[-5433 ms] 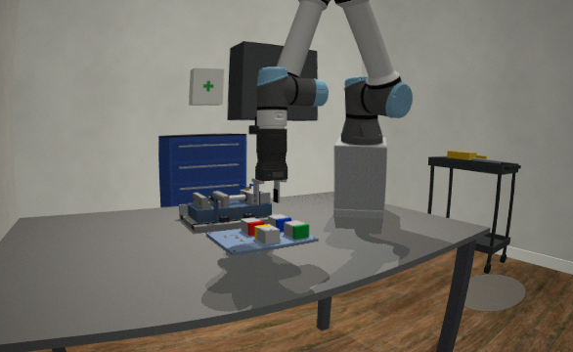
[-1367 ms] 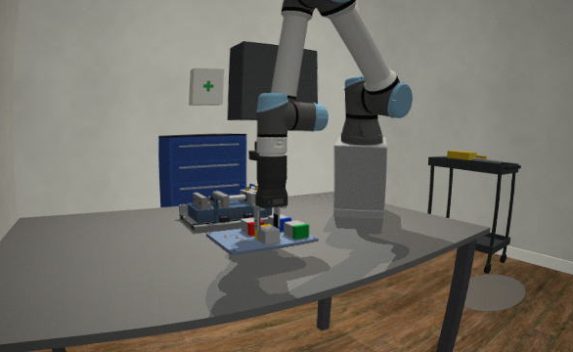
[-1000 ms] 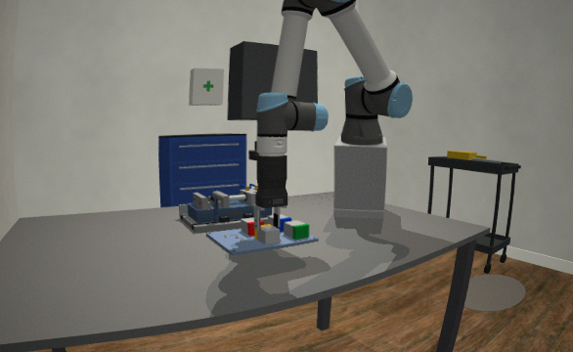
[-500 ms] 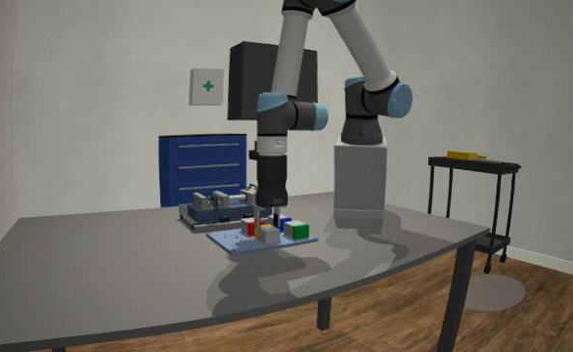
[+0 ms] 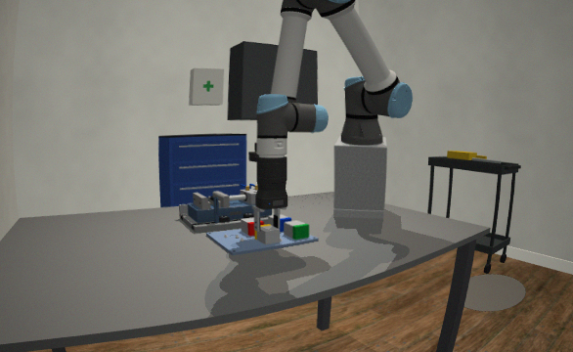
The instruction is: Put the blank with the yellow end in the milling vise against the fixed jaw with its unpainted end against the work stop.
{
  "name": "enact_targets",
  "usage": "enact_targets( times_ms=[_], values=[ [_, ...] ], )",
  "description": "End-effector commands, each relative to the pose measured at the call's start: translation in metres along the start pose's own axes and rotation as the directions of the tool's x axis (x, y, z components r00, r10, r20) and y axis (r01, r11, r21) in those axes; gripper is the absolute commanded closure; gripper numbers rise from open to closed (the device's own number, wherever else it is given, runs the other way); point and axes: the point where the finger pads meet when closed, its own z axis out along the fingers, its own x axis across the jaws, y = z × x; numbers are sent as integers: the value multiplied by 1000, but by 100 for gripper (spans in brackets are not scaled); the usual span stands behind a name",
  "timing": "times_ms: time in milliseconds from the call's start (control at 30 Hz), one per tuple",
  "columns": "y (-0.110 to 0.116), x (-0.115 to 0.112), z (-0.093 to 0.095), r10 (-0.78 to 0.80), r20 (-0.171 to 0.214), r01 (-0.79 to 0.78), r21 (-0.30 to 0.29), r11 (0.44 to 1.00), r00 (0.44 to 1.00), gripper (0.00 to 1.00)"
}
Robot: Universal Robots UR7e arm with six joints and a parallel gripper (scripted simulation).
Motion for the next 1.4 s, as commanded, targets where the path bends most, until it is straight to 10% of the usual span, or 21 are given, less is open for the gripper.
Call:
enact_targets(
  times_ms=[0, 1367],
  values=[
    [0, -1, 1, 0, 1, 0, 0, 1000, 1000, 0],
    [0, -1, 12, 0, 1, 0, 0, 1000, 1000, 0]
  ],
)
